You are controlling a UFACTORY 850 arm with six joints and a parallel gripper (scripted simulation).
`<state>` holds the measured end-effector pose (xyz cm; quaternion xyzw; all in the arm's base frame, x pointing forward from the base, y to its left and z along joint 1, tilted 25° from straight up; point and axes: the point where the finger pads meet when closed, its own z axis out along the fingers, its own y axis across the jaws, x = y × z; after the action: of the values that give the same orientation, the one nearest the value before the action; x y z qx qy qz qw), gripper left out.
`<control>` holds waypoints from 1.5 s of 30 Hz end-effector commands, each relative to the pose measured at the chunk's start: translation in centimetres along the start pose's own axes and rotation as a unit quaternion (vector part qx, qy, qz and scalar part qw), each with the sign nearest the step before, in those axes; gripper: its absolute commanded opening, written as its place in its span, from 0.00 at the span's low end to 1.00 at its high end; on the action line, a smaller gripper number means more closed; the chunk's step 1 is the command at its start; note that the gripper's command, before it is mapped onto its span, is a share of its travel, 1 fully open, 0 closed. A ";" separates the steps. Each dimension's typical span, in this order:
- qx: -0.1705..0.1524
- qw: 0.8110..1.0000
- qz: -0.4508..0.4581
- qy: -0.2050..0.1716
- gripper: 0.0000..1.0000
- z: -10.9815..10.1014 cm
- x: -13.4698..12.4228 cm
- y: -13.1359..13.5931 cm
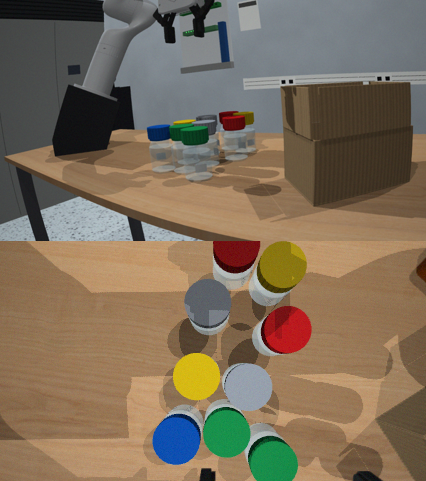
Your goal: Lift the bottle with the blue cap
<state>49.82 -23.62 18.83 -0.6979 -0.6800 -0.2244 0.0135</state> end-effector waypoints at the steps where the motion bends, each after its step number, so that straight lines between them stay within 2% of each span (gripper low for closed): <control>1: 0.000 0.999 0.033 -0.001 0.79 0.2 -0.4 -0.6; 7: 0.000 0.997 0.076 0.000 0.79 0.6 -0.8 -1.5; 24: 0.001 0.975 0.220 0.000 0.79 1.8 -2.1 -4.7; 45: 0.004 0.919 0.394 -0.002 0.79 3.2 -3.4 -8.7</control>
<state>42.84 -25.05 12.60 -0.9019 -0.3702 -0.1993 0.0985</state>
